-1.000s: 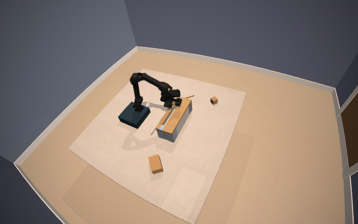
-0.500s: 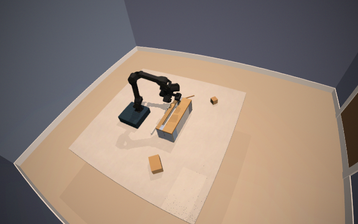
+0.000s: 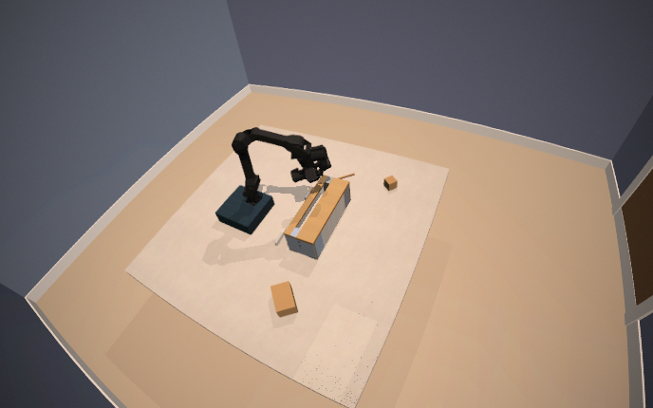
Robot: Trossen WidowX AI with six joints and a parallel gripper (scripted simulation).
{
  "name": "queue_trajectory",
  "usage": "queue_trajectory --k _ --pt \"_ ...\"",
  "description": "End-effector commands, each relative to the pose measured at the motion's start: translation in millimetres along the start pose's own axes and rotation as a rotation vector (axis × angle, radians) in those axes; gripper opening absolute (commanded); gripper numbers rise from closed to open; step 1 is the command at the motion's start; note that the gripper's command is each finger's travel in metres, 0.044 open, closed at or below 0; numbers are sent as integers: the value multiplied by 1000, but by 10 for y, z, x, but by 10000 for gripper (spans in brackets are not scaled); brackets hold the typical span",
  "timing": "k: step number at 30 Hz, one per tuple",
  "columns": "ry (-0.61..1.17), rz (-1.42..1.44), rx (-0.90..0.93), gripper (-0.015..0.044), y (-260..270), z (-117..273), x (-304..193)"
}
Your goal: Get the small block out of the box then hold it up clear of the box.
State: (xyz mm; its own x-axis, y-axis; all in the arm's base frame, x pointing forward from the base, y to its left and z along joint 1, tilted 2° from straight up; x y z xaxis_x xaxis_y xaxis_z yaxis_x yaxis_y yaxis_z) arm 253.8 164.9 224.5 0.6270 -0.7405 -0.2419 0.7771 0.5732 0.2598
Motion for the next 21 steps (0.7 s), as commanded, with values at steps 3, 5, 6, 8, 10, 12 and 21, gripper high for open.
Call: queue_trajectory --k 3,5,6,8,10,12,21 --pt "-112 978 -46 285 -56 -31 -240" --pt "-132 1183 -70 285 -70 -42 -291" --pt "-141 1245 -80 285 -77 -47 -313" --pt "-155 1365 -99 285 -88 -54 -350" --pt "-163 1480 -116 285 -97 -59 -376" --pt "-171 1595 -135 285 -105 -64 -402" --pt "-199 2114 -241 285 -150 -85 -526"
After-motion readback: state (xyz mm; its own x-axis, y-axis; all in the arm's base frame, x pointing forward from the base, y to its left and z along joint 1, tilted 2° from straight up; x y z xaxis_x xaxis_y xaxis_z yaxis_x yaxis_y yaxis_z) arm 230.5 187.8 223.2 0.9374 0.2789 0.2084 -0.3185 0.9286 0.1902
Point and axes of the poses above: the point midway between the two fingers, 35 mm back from their tips, its own z axis back along the fingers, its own y axis across the jaws, x = y × z, the point moved 9 cm from there along z, back along the fingers, and after that the axes turned 10 degrees about -z, right-handed, at the moved point
